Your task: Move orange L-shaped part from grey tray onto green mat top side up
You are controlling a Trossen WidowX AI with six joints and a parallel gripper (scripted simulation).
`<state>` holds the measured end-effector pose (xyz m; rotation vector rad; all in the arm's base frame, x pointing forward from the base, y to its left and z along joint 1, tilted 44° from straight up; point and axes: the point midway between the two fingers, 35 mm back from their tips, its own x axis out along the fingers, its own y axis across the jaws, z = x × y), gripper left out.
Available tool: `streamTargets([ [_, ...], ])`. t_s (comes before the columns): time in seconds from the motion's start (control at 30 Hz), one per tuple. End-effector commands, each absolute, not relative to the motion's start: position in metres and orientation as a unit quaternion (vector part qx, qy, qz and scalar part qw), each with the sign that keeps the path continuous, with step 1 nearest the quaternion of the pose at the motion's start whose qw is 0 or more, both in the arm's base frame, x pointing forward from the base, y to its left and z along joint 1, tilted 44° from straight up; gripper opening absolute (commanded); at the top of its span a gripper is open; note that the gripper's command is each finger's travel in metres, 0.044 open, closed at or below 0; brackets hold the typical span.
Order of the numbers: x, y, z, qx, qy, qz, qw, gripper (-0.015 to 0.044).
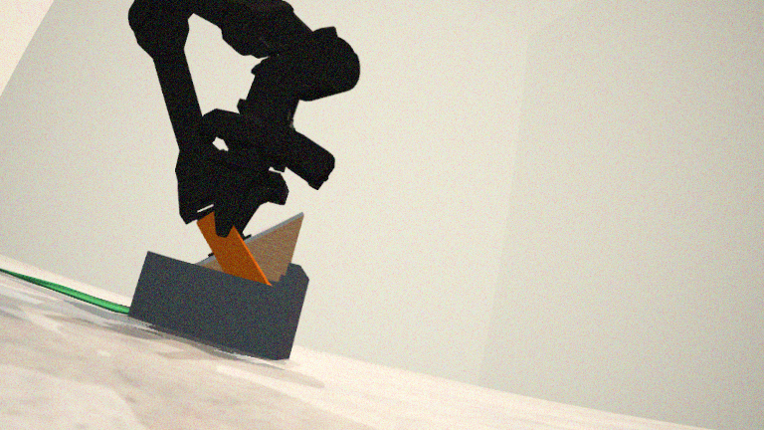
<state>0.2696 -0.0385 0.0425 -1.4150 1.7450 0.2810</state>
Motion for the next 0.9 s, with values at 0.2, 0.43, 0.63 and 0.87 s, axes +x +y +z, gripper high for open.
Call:
streamTargets([
  [0.2,0.271,-0.026,0.055,-0.564,0.697,0.112,0.429,0.0000],
  [0.43,0.271,-0.018,0.063,-0.564,0.697,0.113,0.429,0.0000],
  [0.63,0.271,-0.011,0.070,-0.564,0.697,0.113,0.429,0.0000],
  [0.87,0.271,-0.004,0.078,-0.564,0.697,0.113,0.429,0.0000],
])
